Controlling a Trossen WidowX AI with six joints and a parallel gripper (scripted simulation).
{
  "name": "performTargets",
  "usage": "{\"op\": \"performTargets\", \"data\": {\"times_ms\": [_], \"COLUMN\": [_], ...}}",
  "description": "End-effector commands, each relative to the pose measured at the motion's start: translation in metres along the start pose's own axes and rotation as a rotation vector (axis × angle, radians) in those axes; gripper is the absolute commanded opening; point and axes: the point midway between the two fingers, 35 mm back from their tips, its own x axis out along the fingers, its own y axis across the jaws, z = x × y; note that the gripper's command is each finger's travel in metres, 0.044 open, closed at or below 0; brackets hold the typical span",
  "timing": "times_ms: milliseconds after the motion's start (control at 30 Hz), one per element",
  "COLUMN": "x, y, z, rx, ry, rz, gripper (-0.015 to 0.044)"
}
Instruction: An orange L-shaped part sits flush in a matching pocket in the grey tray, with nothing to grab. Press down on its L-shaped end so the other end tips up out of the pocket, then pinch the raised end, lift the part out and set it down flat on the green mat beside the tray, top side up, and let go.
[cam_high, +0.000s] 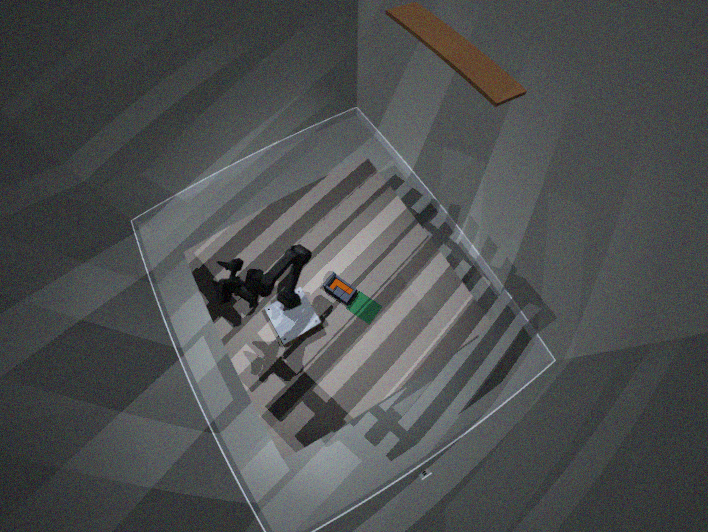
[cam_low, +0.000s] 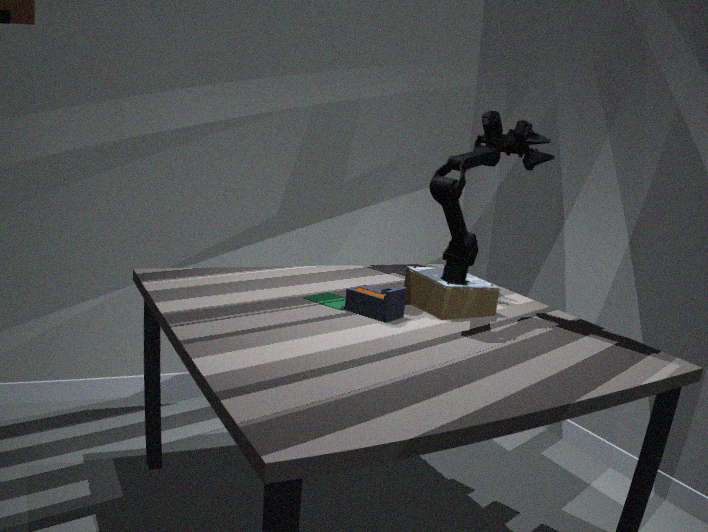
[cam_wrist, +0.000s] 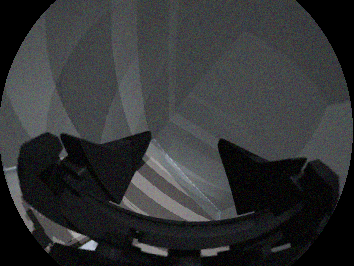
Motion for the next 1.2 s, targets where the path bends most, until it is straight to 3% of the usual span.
{"op": "performTargets", "data": {"times_ms": [0, 267, 467, 700, 1000, 1167], "x": [-0.001, -0.035, -0.115, -0.224, -0.363, -0.42], "y": [0.002, 0.057, 0.126, 0.168, 0.166, 0.142], "z": [0.001, 0.042, 0.069, 0.063, 0.009, -0.035], "rx": [-0.004, -0.086, -0.145, -0.241, -0.358, -0.401], "ry": [-0.008, -0.287, -0.591, -0.87, -1.197, -1.313], "rz": [0.009, 0.248, 0.586, 0.929, 1.359, 1.583], "gripper": [0.0374, 0.018, 0.018, 0.018, 0.018, 0.018]}}
